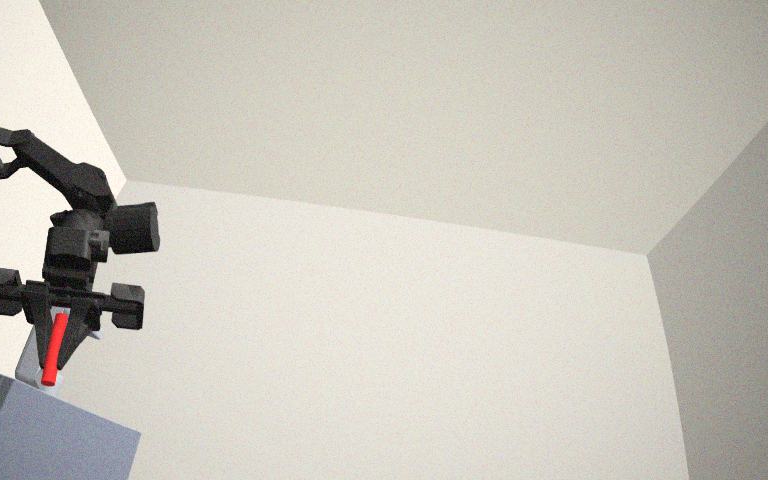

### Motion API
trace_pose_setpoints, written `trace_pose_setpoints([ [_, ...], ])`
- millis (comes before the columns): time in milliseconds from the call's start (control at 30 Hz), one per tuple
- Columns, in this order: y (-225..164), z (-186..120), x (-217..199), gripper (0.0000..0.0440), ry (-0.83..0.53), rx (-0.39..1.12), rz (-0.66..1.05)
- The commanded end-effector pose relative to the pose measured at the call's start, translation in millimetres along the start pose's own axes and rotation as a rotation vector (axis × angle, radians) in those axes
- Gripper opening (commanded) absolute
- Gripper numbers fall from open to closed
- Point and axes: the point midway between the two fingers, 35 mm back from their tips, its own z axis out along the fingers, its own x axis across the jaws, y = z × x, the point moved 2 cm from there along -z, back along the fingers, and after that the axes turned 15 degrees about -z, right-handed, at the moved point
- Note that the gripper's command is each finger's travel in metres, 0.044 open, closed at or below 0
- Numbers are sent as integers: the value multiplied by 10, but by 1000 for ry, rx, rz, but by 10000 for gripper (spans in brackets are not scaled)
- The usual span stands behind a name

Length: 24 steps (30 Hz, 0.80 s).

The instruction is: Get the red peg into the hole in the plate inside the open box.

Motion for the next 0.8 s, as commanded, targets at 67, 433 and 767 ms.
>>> trace_pose_setpoints([
  [67, 220, 72, -34, 0, -19, -27, 31],
  [433, 454, 272, -133, 5, -49, -26, 84],
  [767, 548, 456, -191, 21, -74, 14, 111],
])
